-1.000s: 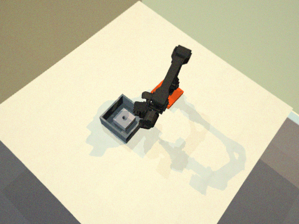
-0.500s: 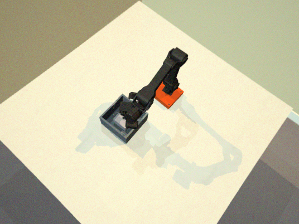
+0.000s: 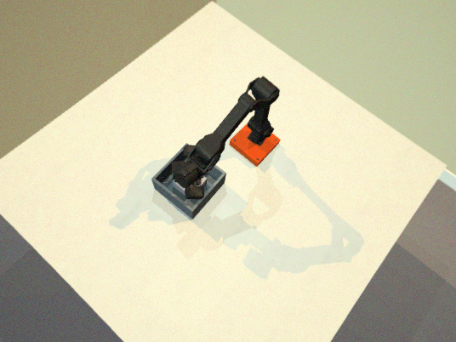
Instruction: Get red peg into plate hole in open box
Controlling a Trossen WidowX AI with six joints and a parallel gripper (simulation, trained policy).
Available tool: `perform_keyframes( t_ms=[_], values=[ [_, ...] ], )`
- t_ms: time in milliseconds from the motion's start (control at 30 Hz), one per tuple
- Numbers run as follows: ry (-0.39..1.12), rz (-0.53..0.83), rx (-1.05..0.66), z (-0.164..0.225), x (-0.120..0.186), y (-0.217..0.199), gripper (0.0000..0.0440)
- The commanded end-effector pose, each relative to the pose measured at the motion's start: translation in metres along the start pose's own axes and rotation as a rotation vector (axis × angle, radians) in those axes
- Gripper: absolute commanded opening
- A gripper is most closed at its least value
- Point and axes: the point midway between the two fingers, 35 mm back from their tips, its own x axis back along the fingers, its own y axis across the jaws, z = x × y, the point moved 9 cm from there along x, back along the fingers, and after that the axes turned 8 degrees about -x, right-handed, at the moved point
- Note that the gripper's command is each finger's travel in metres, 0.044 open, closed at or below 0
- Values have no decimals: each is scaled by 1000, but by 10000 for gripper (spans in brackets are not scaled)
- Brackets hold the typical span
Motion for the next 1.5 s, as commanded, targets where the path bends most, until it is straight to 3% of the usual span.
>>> perform_keyframes(
  t_ms=[0, 100, 167, 500, 533, 967, 1467],
  values=[
    [35, -1, 39, 1, -11, -1, 98],
    [54, -5, 49, -2, -18, -1, 164],
    [52, -13, 72, -7, -19, 0, 174],
    [75, -94, 100, -33, -8, 20, 429],
    [78, -104, 103, -36, -6, 23, 440],
    [89, -251, 145, -63, 28, 58, 440],
    [87, -256, 147, -63, 30, 59, 440]
  ],
)
